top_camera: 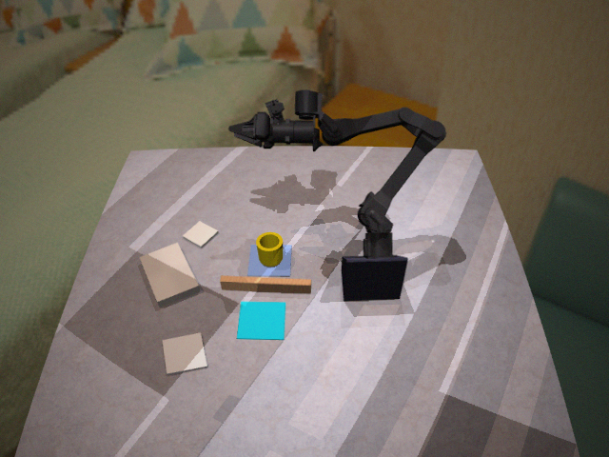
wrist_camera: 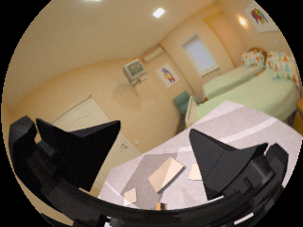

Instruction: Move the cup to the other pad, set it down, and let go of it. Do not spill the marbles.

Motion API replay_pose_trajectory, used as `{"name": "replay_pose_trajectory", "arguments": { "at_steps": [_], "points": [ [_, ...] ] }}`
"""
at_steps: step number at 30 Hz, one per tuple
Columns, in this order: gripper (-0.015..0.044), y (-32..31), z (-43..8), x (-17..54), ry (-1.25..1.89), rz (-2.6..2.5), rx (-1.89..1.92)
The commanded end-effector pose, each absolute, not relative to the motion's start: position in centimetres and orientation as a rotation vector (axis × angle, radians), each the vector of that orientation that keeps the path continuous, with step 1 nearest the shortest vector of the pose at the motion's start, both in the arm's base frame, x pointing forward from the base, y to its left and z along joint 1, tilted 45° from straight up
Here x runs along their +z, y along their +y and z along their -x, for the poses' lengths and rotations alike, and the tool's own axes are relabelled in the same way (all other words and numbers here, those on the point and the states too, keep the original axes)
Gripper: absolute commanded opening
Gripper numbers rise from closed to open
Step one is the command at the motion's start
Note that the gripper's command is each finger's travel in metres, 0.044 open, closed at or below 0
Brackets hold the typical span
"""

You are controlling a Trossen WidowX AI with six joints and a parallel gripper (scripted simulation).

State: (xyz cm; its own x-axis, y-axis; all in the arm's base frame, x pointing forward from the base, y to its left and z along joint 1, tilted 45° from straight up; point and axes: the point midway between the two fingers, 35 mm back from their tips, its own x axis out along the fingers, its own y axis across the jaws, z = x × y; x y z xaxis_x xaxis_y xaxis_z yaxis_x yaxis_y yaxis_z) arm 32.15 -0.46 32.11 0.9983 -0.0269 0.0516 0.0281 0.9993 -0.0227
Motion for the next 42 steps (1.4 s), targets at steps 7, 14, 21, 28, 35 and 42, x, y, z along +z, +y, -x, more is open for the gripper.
{"name": "replay_pose_trajectory", "arguments": {
  "at_steps": [7,14,21,28,35,42],
  "points": [
    [0.0216,-2.3,-34.4,20.4,0.53,0.341,-0.141],
    [0.0166,-4.5,-30.5,10.7,1.196,0.842,-0.068],
    [0.0166,-6.5,-25.4,7.9,1.731,1.355,0.192],
    [0.0166,-6.5,-25.1,7.8,1.738,1.361,0.197],
    [0.0166,-6.4,-24.9,7.7,1.738,1.361,0.197],
    [0.0166,-6.7,-25.0,7.4,1.737,1.361,0.198]
  ]
}}
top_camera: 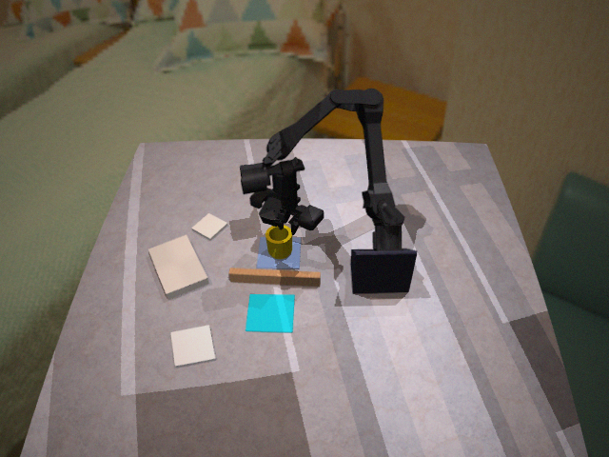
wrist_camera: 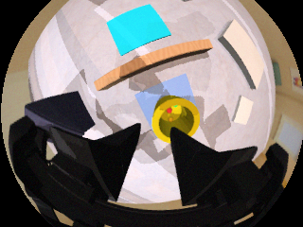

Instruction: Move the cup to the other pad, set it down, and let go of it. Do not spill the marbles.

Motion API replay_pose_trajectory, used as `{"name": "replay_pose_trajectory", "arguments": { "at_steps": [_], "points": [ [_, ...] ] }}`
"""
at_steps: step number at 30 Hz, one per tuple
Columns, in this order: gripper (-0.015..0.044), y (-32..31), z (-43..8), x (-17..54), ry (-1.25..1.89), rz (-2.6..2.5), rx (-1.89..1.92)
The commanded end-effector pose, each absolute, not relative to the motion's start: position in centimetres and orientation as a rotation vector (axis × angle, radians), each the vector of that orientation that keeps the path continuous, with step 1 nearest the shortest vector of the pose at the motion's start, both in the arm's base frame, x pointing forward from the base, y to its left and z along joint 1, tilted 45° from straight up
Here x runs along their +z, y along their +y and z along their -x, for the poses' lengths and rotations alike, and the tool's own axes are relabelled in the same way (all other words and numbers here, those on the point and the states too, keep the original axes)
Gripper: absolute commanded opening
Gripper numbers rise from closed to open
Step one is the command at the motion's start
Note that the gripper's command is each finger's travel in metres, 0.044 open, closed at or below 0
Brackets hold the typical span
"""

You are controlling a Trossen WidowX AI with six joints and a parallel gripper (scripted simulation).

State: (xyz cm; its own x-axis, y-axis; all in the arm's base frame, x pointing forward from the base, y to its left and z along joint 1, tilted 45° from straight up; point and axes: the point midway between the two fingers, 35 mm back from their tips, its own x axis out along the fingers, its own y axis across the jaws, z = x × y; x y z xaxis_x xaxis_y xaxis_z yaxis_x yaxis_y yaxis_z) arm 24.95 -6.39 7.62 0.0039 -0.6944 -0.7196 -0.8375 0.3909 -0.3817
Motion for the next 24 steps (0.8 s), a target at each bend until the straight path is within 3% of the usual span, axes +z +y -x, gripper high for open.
{"name": "replay_pose_trajectory", "arguments": {
  "at_steps": [1,24],
  "points": [
    [0.0166,-6.8,-25.0,7.3,1.737,1.361,0.198],
    [0.0166,-9.3,-25.1,4.6,1.737,1.36,0.198]
  ]
}}
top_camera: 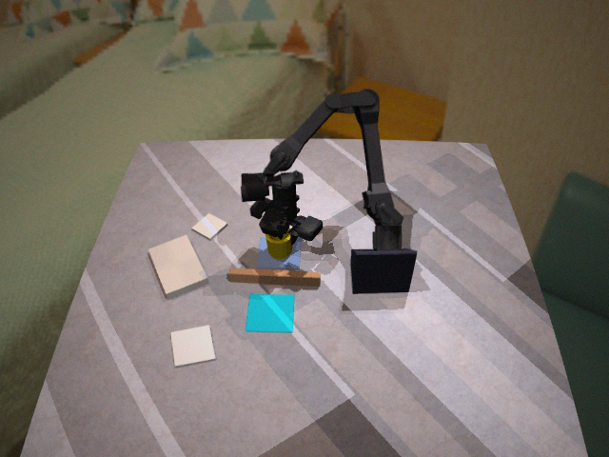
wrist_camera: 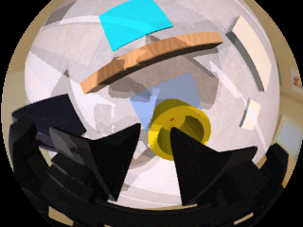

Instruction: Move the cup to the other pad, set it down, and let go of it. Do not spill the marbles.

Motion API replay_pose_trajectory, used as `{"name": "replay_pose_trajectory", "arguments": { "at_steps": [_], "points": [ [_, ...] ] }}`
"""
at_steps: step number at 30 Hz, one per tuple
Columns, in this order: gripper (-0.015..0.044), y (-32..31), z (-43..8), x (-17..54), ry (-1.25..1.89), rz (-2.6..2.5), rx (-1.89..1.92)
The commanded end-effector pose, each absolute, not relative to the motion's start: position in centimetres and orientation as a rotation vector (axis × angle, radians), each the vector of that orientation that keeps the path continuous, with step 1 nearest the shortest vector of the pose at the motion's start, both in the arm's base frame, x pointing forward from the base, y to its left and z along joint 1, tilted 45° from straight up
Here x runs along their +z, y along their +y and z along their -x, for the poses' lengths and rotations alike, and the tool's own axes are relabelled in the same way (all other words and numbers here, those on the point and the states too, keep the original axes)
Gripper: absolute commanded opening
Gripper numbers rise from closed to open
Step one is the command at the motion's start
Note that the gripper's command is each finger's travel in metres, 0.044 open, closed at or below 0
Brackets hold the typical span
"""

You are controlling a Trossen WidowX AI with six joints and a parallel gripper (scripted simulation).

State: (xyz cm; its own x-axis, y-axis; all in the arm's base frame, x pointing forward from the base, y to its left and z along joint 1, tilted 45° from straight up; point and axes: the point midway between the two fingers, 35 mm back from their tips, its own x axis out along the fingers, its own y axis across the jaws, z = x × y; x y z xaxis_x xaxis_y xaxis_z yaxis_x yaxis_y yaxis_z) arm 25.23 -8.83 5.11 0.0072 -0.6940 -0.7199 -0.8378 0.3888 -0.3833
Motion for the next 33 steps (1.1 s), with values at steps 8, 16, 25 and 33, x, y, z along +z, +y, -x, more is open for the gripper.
{"name": "replay_pose_trajectory", "arguments": {
  "at_steps": [8,16,25,33],
  "points": [
    [0.0166,-10.3,-25.0,3.8,1.738,1.362,0.196],
    [0.0166,-10.8,-24.9,3.3,1.738,1.363,0.195],
    [0.012,-10.6,-25.0,3.4,1.733,1.354,0.193],
    [0.0067,-10.6,-25.0,3.4,1.733,1.354,0.193]
  ]
}}
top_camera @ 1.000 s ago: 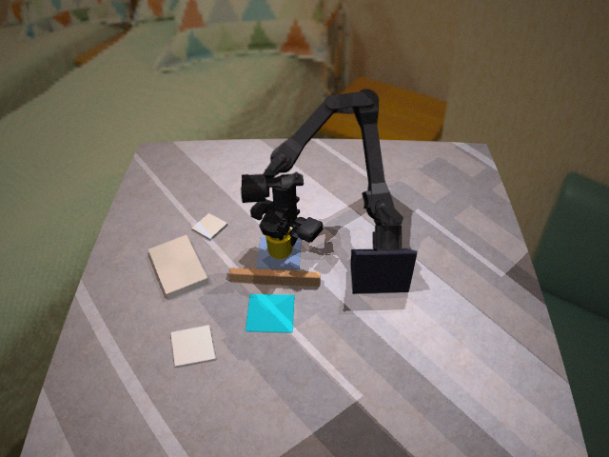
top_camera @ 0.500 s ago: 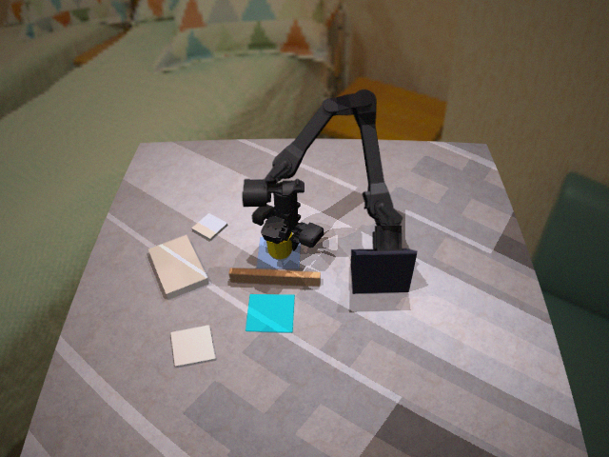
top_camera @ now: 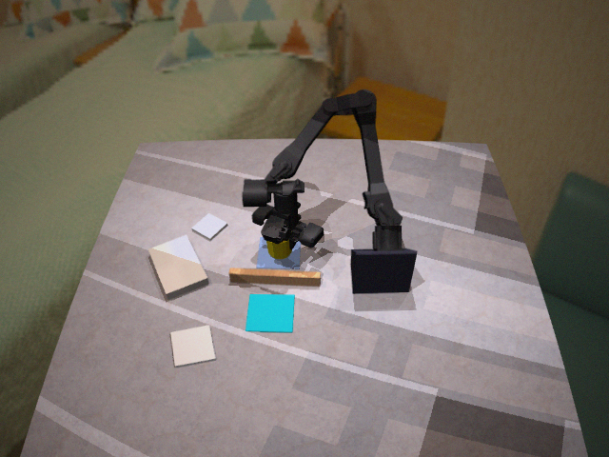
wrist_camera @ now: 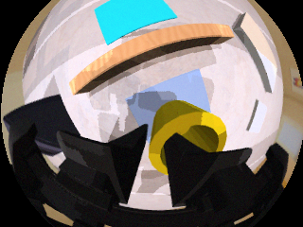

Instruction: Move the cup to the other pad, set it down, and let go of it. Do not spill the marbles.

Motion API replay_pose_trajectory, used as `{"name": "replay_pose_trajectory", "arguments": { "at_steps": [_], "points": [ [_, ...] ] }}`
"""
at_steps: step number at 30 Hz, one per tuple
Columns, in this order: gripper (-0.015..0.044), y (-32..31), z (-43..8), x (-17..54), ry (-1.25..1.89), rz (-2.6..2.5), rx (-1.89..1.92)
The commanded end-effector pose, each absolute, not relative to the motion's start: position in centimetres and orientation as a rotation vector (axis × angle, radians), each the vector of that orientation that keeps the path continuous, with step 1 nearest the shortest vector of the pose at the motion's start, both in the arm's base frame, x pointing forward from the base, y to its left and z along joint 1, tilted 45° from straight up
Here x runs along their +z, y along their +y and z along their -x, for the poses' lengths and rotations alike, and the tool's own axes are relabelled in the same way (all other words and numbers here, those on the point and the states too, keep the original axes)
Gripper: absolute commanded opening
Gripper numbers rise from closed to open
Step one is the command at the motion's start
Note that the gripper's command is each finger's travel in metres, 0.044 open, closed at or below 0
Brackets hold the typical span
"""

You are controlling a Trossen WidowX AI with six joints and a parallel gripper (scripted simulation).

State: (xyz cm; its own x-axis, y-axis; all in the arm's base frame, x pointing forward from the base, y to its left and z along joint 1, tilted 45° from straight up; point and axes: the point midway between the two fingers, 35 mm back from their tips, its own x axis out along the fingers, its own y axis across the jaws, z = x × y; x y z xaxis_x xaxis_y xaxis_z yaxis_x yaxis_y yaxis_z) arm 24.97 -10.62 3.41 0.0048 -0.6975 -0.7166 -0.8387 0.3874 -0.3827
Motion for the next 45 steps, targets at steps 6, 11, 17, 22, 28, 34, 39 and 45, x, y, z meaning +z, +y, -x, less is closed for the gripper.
{"name": "replay_pose_trajectory", "arguments": {
  "at_steps": [6,11,17,22,28,34,39,45],
  "points": [
    [0.0027,-10.6,-25.0,3.4,1.733,1.354,0.193],
    [0.0,-10.6,-25.0,3.5,1.733,1.354,0.193],
    [0.0,-9.6,-25.1,4.3,1.733,1.354,0.196],
    [0.0,-8.4,-25.1,5.4,1.734,1.355,0.199],
    [0.0,-6.9,-25.1,6.8,1.736,1.358,0.199],
    [0.0,-6.1,-24.9,7.6,1.738,1.361,0.197],
    [0.0,-6.4,-24.9,7.4,1.74,1.371,0.199],
    [0.0,-6.4,-24.9,7.4,1.74,1.371,0.199]
  ]
}}
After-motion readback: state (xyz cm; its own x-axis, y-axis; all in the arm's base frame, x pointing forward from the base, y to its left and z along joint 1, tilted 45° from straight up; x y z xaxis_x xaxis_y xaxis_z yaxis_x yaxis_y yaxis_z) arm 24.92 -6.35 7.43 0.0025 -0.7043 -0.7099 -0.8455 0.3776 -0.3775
